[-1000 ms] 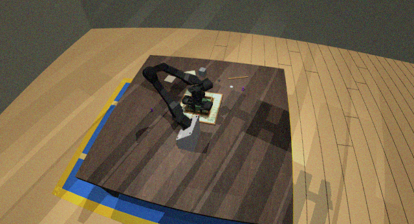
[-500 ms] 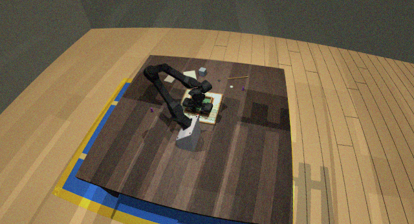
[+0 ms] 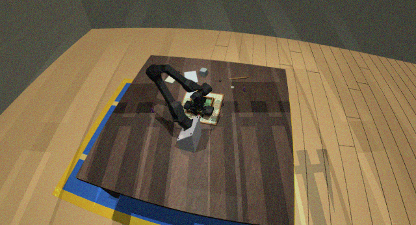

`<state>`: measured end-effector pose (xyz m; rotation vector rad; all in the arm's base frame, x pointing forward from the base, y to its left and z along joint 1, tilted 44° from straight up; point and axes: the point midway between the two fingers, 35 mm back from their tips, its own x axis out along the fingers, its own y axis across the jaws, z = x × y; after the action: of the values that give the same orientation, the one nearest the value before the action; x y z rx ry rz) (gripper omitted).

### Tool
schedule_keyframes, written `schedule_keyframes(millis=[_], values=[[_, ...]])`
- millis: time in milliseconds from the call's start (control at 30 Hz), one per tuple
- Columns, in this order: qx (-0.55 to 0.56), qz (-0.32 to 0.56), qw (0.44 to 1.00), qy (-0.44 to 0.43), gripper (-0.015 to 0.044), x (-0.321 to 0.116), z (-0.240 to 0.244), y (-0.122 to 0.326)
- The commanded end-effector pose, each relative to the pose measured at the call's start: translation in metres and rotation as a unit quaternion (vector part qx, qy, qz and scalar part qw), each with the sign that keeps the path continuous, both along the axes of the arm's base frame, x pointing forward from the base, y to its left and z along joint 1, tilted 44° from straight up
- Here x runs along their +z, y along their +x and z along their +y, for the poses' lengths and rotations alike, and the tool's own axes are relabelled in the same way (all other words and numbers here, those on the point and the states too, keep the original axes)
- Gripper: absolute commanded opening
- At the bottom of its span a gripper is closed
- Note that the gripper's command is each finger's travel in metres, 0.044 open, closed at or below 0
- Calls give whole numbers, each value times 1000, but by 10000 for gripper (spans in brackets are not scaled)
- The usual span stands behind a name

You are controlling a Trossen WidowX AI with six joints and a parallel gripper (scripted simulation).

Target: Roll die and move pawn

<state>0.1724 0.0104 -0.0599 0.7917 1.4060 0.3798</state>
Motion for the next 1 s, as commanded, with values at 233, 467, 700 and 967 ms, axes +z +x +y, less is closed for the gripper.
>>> schedule_keyframes(millis=[233, 467, 700, 967], values=[[0, 6, 1000, 6, 69, -5, 7, -2], [0, 6, 1000, 6, 22, -5, 7, -2], [-2, 6, 1000, 2, 0, 1, -3, 0], [-3, 8, 1000, -4, 0, 26, -35, 0]])
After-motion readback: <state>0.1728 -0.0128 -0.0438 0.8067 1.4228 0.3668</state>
